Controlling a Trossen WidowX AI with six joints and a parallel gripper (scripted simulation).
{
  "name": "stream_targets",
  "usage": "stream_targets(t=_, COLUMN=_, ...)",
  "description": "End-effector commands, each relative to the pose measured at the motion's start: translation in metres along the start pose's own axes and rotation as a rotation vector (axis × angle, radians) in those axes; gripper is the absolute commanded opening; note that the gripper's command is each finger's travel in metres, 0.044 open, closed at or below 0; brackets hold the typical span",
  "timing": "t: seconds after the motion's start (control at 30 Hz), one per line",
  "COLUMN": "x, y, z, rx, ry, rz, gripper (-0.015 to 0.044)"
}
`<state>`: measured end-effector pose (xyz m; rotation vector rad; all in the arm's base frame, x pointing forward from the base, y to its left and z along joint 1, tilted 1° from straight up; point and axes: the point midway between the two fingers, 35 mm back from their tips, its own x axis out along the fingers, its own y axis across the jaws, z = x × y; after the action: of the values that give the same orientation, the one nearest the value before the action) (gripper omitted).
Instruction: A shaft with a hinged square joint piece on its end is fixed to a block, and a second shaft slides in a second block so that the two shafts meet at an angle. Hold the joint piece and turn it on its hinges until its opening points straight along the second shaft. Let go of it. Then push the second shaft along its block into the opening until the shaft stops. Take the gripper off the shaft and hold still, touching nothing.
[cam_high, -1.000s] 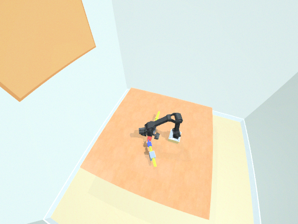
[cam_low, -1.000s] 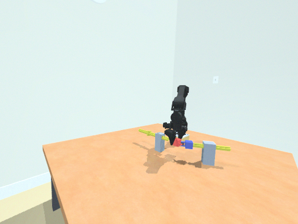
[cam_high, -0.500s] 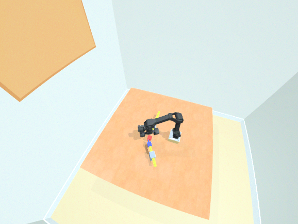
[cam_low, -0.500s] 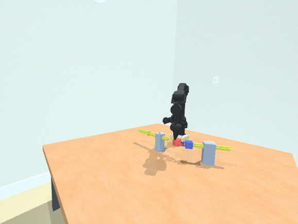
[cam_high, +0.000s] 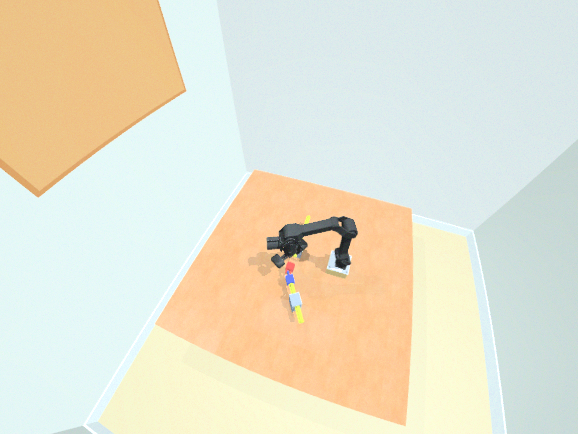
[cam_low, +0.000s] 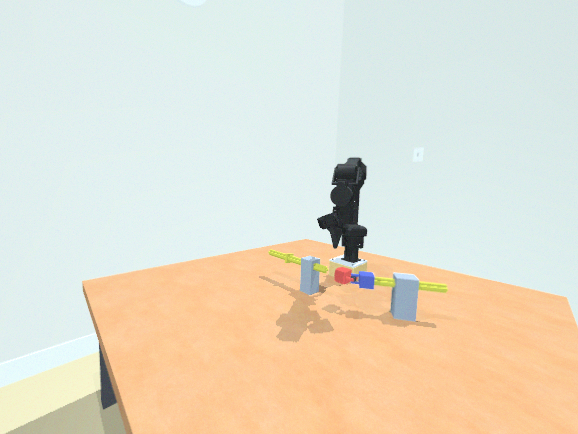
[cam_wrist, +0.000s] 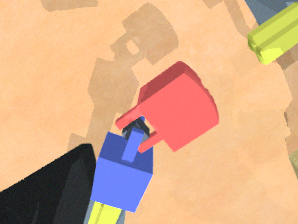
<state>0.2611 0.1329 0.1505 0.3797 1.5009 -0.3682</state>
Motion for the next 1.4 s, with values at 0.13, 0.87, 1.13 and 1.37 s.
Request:
stream_targets(t=0.13, x=-0.027, y=-0.003, z=-0.002, rx=-0.282, ry=0.004, rz=0.017, gripper=0.0440)
stream_targets(t=0.87, x=-0.040, y=-0.014, z=0.002, rx=-0.379, ry=0.044, rz=0.049, gripper=0.0440)
stream_targets(t=1.13, x=-0.027, y=-0.027, z=0.012, rx=-0.123, ry=0.117, rz=0.097, gripper=0.0440)
stream_targets(t=1.37, x=-0.018, y=-0.038, z=0.019, rx=0.096, ry=0.181, rz=0.136, gripper=0.0440)
